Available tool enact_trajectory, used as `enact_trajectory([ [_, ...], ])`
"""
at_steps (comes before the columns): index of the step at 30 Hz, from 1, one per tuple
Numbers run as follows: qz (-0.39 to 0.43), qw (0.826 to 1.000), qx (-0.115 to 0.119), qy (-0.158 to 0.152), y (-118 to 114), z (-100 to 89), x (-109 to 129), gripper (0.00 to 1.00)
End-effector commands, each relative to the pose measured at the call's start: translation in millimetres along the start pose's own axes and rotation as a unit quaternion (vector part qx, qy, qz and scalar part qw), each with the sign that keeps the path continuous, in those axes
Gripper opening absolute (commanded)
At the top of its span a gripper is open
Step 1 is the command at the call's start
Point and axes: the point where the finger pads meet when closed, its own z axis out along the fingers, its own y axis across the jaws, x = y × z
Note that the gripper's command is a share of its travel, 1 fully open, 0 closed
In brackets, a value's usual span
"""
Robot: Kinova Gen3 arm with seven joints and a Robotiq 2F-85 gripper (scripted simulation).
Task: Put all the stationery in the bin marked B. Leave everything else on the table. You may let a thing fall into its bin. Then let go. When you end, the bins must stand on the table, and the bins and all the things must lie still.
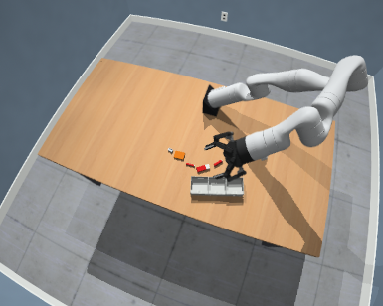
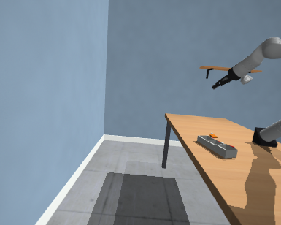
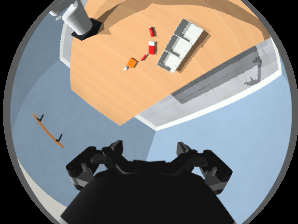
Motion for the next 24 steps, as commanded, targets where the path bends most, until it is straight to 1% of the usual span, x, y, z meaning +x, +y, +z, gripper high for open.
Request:
enact_trajectory([
  [1,0.001,1.0,0.0,-0.001,-0.3,-0.5,-0.8,1.0],
  [17,0.001,1.0,0.0,-0.001,-0.3,-0.5,-0.8,1.0],
  [18,0.0,1.0,0.0,-0.003,2.9,5.2,5.9,0.09],
  [24,0.0,1.0,0.001,-0.001,16.2,36.8,44.3,0.09],
])
